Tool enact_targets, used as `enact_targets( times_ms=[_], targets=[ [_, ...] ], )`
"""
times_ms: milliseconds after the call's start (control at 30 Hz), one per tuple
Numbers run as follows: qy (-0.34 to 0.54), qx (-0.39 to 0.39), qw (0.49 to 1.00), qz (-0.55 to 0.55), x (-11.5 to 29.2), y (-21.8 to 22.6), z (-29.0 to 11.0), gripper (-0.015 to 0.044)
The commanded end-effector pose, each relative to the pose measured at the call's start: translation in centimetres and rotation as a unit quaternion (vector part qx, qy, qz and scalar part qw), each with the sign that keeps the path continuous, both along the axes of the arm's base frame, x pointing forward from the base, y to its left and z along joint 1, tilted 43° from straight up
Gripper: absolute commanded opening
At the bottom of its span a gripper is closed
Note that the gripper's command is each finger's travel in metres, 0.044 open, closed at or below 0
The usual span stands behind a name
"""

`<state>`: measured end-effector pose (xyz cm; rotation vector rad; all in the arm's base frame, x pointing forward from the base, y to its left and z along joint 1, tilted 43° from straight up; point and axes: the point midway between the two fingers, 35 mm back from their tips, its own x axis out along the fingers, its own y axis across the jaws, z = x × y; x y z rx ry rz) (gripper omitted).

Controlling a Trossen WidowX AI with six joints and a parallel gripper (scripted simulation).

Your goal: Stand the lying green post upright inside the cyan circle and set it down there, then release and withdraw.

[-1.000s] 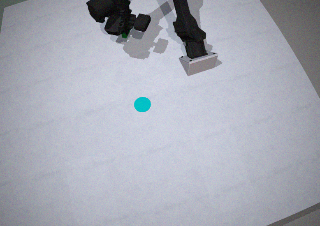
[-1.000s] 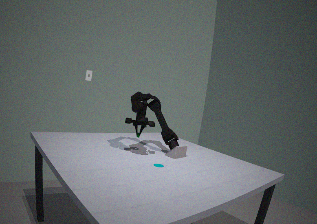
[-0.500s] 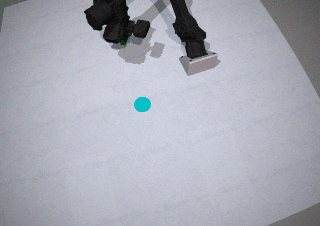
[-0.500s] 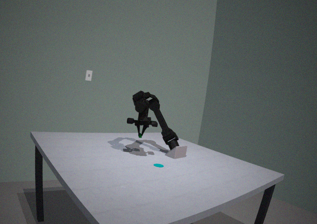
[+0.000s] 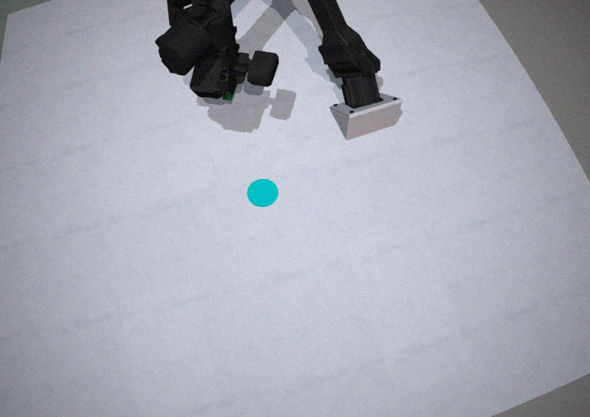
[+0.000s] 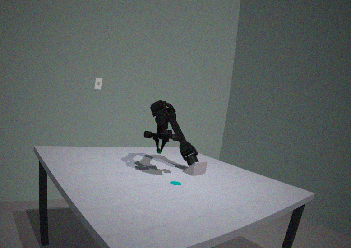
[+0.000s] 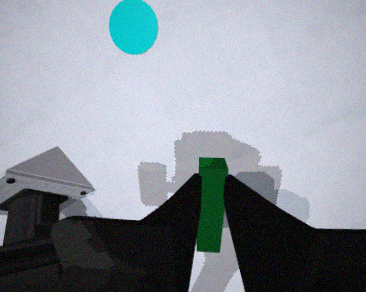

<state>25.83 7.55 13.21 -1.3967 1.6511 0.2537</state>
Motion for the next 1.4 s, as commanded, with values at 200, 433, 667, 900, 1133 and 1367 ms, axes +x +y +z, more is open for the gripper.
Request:
enact_targets(
  times_ms=[200, 433, 667, 900, 1133, 1367],
  targets=[
    [0.005, 0.007, 1.000, 0.008, 0.3, 2.9, -1.8, 0.0023],
    [0.011, 0.007, 1.000, 0.015, 0.2, 4.7, -3.2, 0.0023],
    [0.018, 0.006, 1.000, 0.022, 0.0, 6.5, -4.6, 0.0023],
    [0.023, 0.004, 0.999, 0.027, -0.4, 8.2, -6.1, 0.0023],
    [0.027, 0.001, 0.999, 0.031, -0.9, 9.8, -7.7, 0.0023],
    [0.031, -0.003, 0.999, 0.033, -1.5, 11.2, -9.3, 0.0023]
  ],
)
